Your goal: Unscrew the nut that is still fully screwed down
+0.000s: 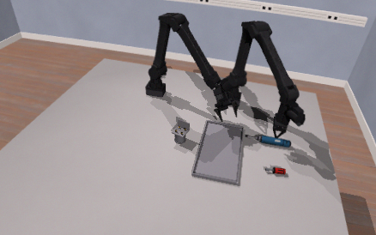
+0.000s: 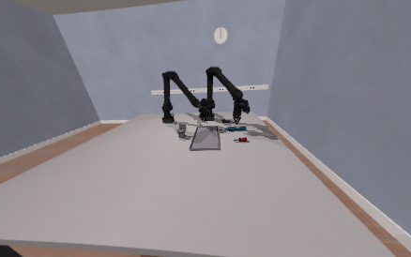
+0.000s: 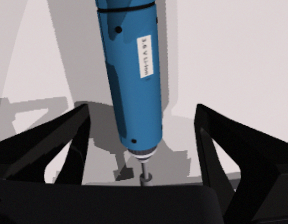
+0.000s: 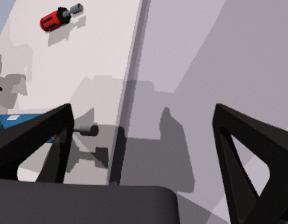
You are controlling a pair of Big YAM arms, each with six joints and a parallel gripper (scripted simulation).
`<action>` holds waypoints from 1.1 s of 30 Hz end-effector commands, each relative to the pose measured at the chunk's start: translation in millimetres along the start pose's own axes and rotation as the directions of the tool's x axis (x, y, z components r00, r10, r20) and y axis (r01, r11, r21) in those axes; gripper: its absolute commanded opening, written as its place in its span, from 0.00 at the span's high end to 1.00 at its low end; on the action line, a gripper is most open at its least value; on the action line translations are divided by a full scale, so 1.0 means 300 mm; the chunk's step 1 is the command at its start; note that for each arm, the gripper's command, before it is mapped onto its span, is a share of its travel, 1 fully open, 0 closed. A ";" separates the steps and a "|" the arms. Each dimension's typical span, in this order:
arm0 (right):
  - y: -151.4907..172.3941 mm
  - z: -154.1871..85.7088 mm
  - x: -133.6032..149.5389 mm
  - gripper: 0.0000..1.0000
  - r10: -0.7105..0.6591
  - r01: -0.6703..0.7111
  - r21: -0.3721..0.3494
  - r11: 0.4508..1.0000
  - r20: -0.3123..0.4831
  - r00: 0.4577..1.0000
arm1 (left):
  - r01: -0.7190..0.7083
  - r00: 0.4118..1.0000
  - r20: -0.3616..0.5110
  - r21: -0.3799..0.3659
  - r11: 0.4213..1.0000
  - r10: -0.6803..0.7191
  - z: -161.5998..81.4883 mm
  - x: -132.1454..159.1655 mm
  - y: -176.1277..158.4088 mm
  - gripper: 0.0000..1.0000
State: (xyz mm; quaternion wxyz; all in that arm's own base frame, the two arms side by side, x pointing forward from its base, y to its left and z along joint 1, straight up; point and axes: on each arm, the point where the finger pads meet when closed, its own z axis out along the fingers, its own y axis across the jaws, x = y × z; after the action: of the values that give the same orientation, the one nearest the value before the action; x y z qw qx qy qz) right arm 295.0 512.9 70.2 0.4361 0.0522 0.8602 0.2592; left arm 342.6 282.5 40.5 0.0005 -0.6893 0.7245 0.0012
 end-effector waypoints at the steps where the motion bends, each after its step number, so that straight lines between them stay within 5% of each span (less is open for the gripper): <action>1: 0.055 -0.002 -0.033 0.14 0.031 -0.030 -0.023 0.999 0.014 0.999 | -0.129 0.991 0.041 0.035 0.991 0.127 -0.086 -0.015 -0.093 0.35; 10: 0.055 -0.002 -0.033 0.14 0.031 -0.030 -0.023 0.999 0.014 0.999 | -0.203 0.979 0.029 0.020 0.979 0.202 -0.062 0.017 -0.085 0.35; 13: 0.055 -0.002 -0.033 0.14 0.031 -0.030 -0.023 0.999 0.014 0.999 | -0.296 0.954 0.061 0.036 0.955 0.293 -0.133 0.029 -0.138 0.35; 21: 0.055 -0.002 -0.033 0.14 0.031 -0.030 -0.023 0.999 0.014 0.999 | -0.476 0.878 0.071 0.026 0.879 0.473 -0.167 0.084 -0.186 0.35; 27: 0.055 -0.002 -0.033 0.14 0.031 -0.030 -0.023 0.999 0.014 0.999 | -0.477 0.878 0.041 0.011 0.879 0.477 -0.111 0.095 -0.156 0.35; 33: 0.055 -0.002 -0.033 0.14 0.031 -0.030 -0.023 0.999 0.014 0.999 | -0.618 0.784 0.075 0.014 0.786 0.616 -0.192 0.135 -0.223 0.35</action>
State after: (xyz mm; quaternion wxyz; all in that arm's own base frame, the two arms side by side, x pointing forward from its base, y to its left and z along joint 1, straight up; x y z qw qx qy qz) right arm 295.0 512.9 70.2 0.4361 0.0522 0.8601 0.2592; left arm 379.9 237.0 65.7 0.0035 -0.4633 0.8862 0.0067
